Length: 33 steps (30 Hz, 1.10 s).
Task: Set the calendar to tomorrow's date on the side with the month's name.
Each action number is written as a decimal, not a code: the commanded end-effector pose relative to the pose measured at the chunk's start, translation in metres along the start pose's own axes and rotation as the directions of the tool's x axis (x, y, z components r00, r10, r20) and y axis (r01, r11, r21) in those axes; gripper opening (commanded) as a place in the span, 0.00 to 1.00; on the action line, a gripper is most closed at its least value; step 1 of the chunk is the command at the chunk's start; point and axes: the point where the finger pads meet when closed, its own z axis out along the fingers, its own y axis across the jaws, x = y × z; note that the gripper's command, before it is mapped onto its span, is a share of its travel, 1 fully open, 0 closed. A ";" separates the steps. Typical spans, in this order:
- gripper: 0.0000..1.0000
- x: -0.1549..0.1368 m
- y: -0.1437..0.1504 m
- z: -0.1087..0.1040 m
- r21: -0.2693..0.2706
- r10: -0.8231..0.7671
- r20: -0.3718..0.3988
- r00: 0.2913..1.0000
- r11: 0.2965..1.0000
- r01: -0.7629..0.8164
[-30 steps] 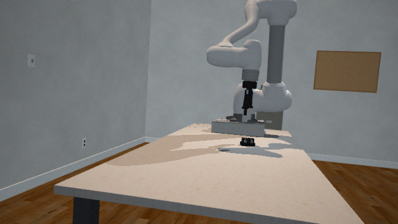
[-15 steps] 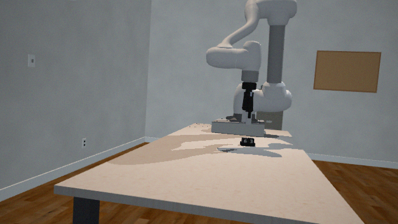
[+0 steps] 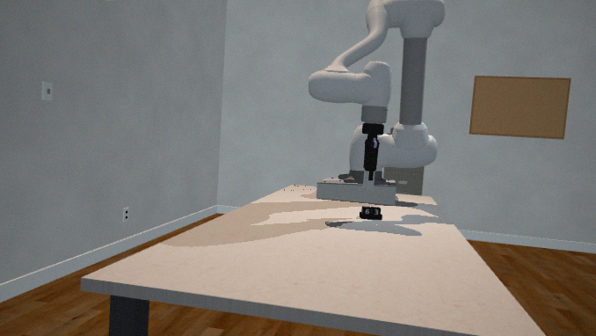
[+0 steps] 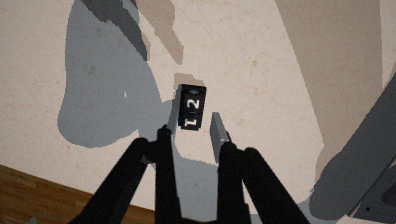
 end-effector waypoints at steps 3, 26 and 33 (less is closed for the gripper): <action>0.28 -0.001 -0.001 0.003 0.003 0.001 0.006 1.000 1.000 -0.001; 0.28 -0.001 -0.001 0.006 0.003 0.001 0.006 1.000 1.000 -0.001; 0.28 -0.001 -0.001 0.010 0.003 0.001 0.006 1.000 1.000 -0.001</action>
